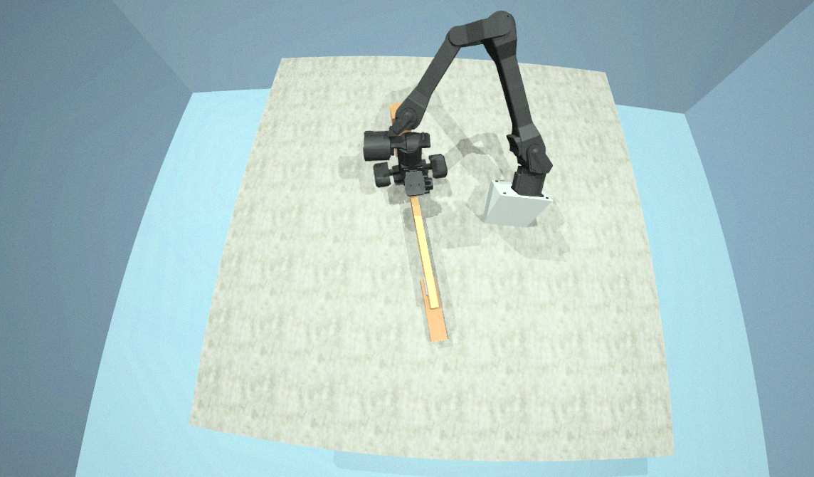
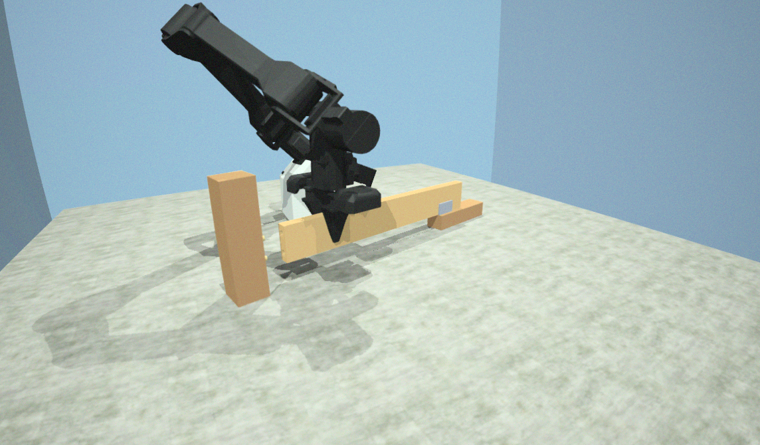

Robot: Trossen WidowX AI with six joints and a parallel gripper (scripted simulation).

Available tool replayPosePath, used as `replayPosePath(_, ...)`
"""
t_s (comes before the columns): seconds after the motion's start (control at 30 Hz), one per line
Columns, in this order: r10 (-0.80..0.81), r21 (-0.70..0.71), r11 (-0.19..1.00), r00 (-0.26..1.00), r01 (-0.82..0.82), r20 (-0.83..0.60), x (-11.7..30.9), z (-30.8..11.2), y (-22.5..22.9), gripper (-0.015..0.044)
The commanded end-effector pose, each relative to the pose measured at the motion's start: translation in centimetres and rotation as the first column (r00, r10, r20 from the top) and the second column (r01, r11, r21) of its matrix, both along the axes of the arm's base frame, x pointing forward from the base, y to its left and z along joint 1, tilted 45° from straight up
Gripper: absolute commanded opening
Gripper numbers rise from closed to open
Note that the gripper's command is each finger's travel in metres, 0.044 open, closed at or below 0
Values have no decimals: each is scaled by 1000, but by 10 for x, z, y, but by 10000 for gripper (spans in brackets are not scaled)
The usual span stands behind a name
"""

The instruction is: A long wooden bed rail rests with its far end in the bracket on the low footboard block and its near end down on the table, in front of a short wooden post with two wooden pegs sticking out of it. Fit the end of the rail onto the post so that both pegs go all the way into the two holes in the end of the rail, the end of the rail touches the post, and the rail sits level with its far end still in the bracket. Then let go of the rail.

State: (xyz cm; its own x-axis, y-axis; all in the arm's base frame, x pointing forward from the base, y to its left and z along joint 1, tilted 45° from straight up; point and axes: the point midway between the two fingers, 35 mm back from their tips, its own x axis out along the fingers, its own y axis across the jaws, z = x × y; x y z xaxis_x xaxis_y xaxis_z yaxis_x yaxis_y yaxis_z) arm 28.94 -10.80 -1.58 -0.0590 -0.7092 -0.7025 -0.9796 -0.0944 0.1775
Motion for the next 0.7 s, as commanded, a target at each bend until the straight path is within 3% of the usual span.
replayPosePath(0.0,3,5,1000,1000,-3,1,0,-1,1,0)
replayPosePath(0.67,3,5,1000,1000,-3,1,0,1,2,0)
